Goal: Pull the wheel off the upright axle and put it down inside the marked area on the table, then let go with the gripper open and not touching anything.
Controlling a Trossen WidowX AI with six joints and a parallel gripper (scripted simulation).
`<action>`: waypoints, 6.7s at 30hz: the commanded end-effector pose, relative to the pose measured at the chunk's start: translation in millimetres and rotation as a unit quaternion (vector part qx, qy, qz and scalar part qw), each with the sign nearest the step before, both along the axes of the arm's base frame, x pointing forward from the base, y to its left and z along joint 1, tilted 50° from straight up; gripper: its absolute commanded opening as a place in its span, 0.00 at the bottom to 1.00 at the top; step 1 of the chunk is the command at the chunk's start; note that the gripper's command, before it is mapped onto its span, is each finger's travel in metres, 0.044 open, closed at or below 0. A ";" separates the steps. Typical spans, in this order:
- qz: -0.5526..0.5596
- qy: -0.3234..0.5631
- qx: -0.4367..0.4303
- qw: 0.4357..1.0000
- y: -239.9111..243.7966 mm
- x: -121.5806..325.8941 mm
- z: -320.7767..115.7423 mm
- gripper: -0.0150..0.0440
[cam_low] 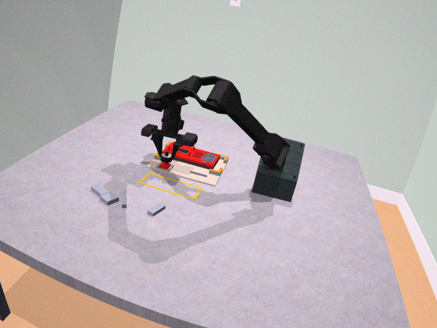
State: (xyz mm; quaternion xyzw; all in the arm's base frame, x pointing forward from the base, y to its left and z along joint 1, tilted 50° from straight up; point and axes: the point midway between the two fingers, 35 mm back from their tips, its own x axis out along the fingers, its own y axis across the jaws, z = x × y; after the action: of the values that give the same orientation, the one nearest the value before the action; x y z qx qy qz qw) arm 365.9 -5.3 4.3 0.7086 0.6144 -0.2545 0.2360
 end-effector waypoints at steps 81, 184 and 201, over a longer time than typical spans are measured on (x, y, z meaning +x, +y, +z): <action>-0.009 0.002 0.001 1.000 -30.5 -4.9 23.3 0.25; -0.008 0.001 0.001 1.000 77.9 -45.9 71.3 0.76; -0.011 0.009 -0.003 1.000 12.6 -121.3 87.4 1.00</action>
State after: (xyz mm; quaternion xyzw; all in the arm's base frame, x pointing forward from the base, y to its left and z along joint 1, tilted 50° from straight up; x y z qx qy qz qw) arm 270.0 18.7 89.1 0.7120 0.6083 -0.2663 0.2280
